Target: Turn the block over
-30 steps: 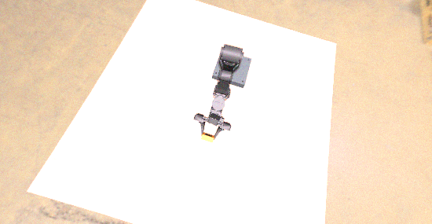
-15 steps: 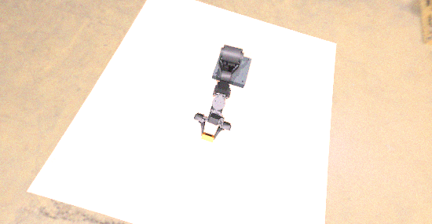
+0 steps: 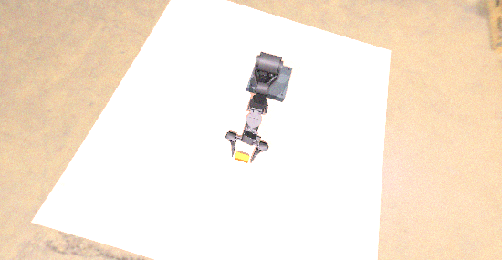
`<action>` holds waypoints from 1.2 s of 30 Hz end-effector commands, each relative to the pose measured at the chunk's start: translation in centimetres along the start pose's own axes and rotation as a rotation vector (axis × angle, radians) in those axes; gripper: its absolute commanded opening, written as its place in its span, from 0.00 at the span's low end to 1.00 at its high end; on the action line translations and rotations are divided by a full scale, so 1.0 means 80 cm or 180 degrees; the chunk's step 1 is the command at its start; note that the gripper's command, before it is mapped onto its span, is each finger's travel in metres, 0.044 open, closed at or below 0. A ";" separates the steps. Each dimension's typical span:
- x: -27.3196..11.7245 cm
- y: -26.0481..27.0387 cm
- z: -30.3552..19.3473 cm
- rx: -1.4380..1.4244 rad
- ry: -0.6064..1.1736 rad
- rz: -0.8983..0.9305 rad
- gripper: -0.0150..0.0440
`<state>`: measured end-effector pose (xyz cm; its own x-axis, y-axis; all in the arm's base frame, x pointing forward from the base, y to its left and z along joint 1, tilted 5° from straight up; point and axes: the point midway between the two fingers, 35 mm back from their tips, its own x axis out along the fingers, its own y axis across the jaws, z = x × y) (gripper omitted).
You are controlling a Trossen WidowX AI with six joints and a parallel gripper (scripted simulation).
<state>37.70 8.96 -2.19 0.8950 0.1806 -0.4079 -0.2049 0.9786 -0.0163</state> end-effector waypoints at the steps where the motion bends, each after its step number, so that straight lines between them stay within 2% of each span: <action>1: 0.000 -0.001 0.001 -0.0014 -0.0008 -0.0011 1.00; 32: 0.000 -0.001 0.001 -0.0014 -0.0008 -0.0011 1.00; 36: 0.012 0.001 0.006 -0.0004 0.0261 -0.0007 1.00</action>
<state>37.75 9.00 -2.82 0.8703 0.1744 -0.4607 -0.2063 0.9783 -0.0194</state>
